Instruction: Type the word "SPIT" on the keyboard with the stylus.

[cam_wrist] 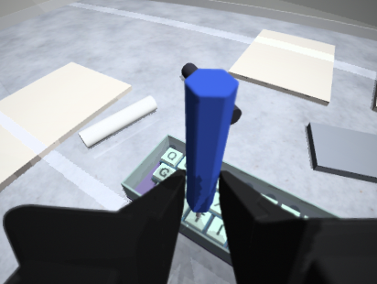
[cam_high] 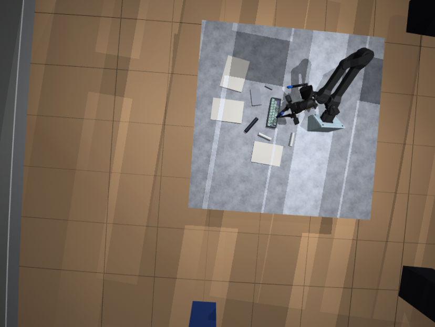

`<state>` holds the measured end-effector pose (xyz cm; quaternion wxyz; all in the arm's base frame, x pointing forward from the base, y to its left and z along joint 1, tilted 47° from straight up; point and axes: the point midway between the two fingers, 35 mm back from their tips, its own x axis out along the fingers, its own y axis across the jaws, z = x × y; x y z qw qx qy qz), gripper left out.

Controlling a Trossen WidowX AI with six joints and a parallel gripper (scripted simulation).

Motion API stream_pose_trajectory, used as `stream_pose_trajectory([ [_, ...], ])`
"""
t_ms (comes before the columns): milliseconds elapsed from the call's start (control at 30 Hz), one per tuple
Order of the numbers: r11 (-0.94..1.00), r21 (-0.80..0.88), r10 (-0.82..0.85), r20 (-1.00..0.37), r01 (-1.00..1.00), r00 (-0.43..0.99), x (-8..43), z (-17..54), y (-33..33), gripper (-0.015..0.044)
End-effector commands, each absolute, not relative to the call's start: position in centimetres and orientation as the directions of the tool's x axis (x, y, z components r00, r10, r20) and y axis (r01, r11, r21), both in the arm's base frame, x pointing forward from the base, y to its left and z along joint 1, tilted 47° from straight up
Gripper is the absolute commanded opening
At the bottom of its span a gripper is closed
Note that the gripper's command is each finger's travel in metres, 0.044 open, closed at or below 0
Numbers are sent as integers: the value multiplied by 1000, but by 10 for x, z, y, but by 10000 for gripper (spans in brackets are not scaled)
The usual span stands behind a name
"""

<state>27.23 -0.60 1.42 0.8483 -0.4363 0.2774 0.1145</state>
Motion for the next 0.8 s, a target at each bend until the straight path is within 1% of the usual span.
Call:
stream_pose_trajectory([
  [0, 591, -675, -45, -575, -442, 817, 271, 11, -7, 81],
  [767, 591, -674, -45, -575, -443, 817, 271, 15, -3, 81],
])
